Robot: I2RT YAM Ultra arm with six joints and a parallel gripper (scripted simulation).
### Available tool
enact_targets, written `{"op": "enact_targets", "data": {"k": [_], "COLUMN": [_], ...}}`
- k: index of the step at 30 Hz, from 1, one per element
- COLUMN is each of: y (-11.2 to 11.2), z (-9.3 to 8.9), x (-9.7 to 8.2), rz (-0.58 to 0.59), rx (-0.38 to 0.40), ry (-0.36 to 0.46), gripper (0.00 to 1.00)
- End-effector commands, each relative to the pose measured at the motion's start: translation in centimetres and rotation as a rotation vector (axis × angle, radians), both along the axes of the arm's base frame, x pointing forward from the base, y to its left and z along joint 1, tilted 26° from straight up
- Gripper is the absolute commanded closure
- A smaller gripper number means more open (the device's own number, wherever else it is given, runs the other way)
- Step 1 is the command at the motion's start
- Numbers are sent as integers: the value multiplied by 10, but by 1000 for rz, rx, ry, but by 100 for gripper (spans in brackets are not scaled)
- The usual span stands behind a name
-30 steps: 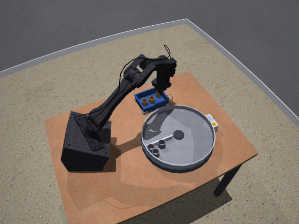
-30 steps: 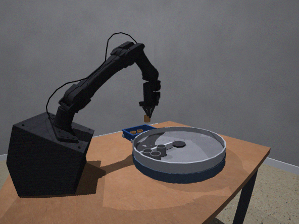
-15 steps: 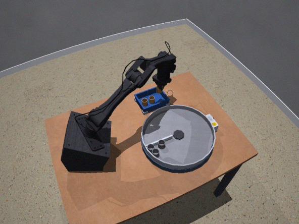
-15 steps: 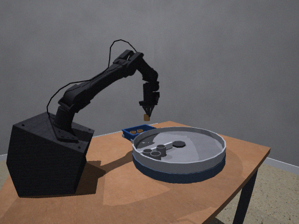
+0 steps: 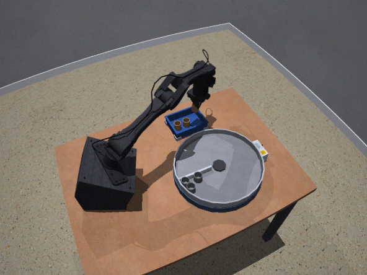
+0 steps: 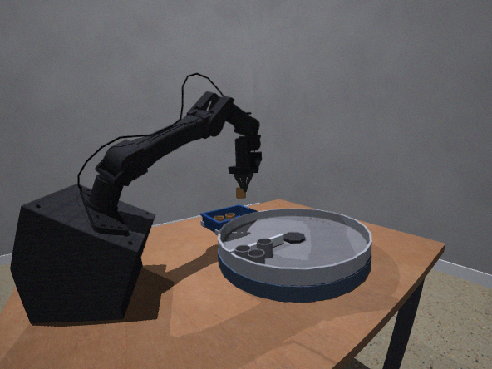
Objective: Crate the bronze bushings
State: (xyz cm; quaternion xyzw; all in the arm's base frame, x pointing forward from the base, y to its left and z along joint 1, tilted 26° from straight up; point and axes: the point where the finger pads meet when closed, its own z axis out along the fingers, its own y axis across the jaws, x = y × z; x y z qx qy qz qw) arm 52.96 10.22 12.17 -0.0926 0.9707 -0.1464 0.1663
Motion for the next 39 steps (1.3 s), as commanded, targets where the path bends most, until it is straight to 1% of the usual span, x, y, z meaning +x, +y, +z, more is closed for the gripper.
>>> {"op": "enact_targets", "data": {"k": [1, 39], "y": [15, 18], "z": [20, 20], "x": [-2, 1], "rz": [10, 10], "rx": [7, 7], "ry": [-26, -26], "gripper": [100, 100]}}
